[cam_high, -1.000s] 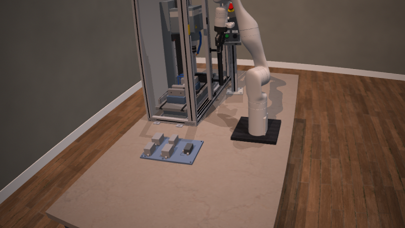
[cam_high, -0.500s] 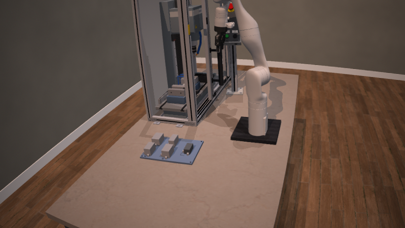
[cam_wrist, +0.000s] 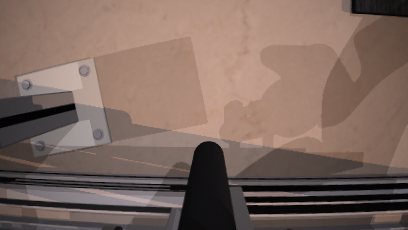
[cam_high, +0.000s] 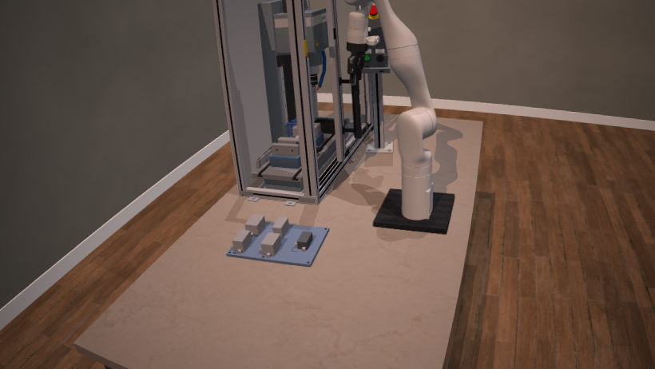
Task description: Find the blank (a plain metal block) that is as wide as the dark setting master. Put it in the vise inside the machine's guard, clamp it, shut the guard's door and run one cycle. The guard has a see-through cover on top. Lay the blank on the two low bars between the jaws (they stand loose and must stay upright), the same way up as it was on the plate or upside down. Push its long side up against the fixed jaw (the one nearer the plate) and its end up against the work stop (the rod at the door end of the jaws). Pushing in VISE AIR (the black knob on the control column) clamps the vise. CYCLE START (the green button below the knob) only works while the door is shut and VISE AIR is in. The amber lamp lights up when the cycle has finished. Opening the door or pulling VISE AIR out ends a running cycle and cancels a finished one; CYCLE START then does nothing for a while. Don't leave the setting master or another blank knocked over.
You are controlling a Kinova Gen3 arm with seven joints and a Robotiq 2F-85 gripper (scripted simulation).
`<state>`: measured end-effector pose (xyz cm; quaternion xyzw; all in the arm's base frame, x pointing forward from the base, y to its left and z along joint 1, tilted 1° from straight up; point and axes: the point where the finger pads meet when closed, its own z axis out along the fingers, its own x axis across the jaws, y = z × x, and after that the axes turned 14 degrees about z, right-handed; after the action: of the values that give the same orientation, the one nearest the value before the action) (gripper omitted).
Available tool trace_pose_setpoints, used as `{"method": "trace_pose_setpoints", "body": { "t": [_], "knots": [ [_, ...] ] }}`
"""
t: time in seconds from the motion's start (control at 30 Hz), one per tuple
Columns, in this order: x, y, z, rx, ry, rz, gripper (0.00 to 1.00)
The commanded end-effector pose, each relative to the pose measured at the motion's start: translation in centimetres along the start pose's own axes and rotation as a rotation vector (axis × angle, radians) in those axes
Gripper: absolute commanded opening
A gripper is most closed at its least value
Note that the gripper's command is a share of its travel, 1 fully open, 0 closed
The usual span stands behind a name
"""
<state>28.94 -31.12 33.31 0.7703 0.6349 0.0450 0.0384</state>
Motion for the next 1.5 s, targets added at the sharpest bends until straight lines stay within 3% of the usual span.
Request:
{"method": "trace_pose_setpoints", "body": {
  "t": [0.0,0.53,0.7,1.1,1.27,1.47],
  "knots": [
    [0.0,0.0,-0.1,-0.002,-0.001,0.0,0.8],
    [0.0,0.0,-0.1,-0.002,-0.001,0.0,0.8],
    [-0.7,-2.9,-0.4,-0.001,0.0,0.0,0.8],
    [-0.7,-2.9,-0.4,-0.001,0.0,0.0,0.8],
    [-1.5,-5.8,-0.7,-0.001,0.0,0.0,0.8],
    [-1.5,-5.8,-0.7,-0.001,0.0,0.0,0.8]
  ]
}}
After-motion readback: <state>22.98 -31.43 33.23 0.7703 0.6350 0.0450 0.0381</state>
